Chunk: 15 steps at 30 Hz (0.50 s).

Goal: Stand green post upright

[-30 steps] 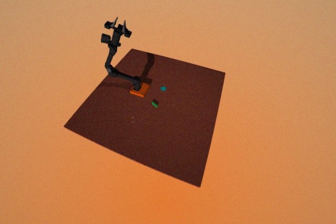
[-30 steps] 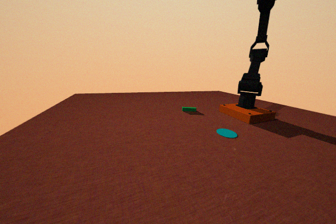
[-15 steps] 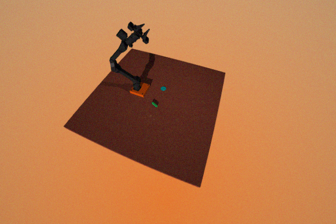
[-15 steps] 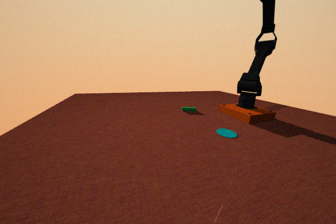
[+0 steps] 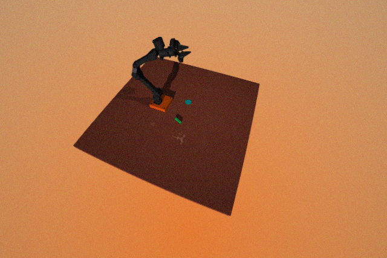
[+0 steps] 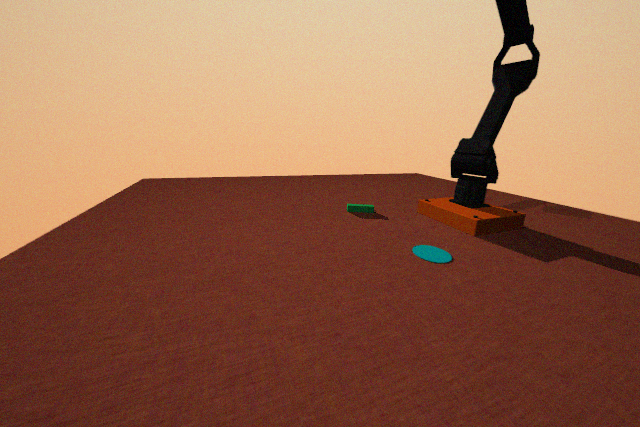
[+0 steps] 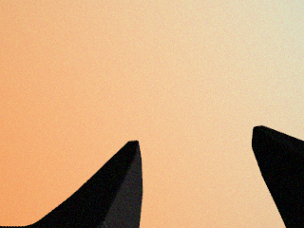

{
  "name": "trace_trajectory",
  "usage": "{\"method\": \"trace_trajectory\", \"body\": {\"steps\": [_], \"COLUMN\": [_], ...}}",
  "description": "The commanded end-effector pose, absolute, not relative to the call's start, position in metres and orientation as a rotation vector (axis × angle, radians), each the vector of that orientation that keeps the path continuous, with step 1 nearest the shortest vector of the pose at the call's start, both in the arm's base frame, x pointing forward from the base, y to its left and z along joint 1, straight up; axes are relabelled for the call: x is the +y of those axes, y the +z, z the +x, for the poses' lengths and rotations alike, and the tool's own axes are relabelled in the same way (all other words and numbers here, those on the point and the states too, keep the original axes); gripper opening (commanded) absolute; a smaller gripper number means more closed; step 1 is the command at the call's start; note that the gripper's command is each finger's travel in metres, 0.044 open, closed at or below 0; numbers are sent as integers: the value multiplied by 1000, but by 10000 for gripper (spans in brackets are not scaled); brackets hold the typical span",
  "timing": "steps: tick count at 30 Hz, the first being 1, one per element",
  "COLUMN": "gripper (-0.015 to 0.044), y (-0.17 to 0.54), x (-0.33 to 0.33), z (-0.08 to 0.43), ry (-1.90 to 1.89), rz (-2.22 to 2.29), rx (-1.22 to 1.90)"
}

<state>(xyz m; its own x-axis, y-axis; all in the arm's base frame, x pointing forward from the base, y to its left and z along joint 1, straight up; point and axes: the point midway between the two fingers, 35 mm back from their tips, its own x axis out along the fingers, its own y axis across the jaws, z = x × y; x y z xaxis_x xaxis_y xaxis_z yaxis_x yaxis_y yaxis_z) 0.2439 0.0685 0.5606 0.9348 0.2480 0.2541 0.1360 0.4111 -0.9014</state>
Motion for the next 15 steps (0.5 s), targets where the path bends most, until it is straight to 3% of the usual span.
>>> {"method": "trace_trajectory", "body": {"steps": [1,15], "gripper": [232,232], "y": [531,421], "x": [65,32], "z": [271,336], "ry": [123,195], "rz": [-1101,-864], "rx": [-247,219]}}
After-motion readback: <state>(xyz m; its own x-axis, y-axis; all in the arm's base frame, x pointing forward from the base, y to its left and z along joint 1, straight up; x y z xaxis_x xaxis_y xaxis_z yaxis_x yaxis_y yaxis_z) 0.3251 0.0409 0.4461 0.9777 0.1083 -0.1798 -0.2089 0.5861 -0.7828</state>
